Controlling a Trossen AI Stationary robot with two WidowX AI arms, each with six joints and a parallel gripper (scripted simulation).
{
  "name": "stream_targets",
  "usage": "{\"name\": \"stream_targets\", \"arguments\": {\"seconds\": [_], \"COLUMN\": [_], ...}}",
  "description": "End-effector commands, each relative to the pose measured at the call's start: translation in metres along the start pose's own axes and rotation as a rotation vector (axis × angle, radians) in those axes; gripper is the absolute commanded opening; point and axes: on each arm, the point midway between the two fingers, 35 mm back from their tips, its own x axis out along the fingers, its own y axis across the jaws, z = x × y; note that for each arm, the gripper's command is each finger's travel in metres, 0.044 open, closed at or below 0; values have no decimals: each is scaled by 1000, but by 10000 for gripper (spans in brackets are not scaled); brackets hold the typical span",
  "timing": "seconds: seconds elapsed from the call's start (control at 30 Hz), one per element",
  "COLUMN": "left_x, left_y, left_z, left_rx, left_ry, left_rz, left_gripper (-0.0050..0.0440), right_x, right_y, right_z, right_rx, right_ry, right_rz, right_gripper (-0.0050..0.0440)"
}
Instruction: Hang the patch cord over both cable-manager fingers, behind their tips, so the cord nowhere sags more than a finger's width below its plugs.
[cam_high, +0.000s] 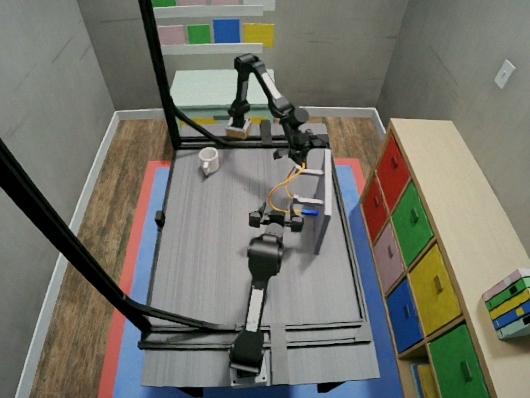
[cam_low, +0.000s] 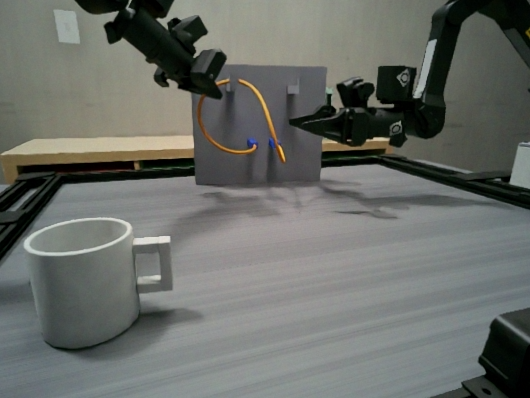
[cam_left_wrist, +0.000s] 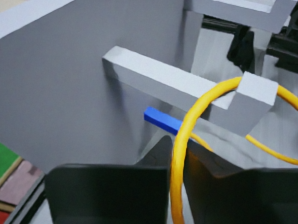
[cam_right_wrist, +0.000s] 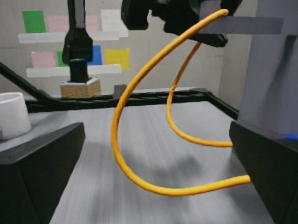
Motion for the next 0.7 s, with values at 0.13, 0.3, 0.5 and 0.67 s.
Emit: {"name": "stream_targets", "arguments": {"seconds": [0.13, 0.3, 0.5, 0.67], "left_x": [-6, -6, -6, -6], "left_y": [1, 1, 1, 1], "left_z": [11, 11, 11, 11], "left_rx": [6, 6, 6, 6], "left_ry": [-30, -30, -30, -30], "left_rz": [3, 3, 3, 3], "left_gripper": [25, 25, 25, 25], "right_x": [16, 23, 29, 36], "right_y": [4, 6, 8, 10], "right_z": [13, 12, 12, 11], "right_rx": [2, 3, 4, 5], "right_ry": [-30, -28, -27, -25], "right_rz": [1, 1, 0, 0], "right_gripper": [440, 440, 440, 440]}}
